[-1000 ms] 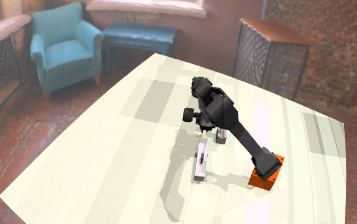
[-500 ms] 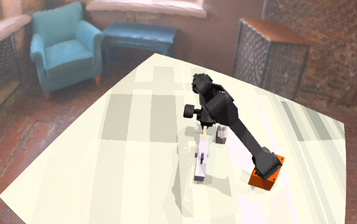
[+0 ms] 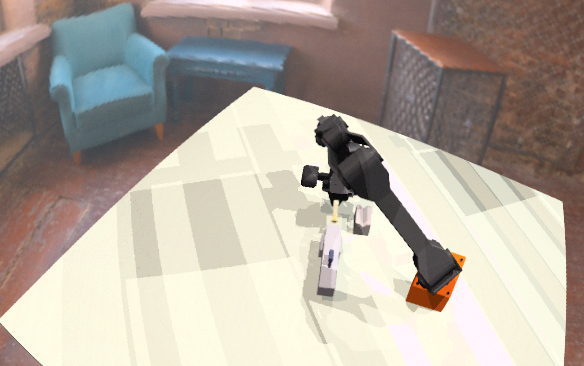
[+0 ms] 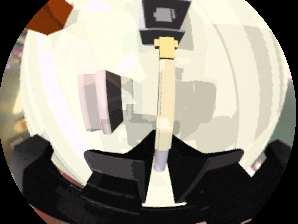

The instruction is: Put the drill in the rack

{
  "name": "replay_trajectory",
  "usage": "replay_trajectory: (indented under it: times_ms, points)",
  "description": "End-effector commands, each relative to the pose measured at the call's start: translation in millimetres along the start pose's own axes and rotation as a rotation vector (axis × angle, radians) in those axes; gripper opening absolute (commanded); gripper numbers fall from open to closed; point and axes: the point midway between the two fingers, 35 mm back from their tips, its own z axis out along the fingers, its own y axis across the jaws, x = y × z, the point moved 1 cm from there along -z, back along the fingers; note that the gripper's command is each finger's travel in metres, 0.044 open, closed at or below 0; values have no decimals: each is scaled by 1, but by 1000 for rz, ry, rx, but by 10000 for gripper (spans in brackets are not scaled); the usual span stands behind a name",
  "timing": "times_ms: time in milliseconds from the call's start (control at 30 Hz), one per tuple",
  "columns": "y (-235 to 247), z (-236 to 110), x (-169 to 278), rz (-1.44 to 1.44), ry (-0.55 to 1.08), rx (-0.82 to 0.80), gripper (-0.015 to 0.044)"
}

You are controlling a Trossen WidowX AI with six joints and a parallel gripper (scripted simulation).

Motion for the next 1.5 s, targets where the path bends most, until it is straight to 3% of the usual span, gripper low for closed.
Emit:
replay_trajectory:
  times_ms: [0,1467]
  points:
    - [0,-3,0,-1,-1,-4,0]
    - [0,-34,-2,-1,0,-5,0]
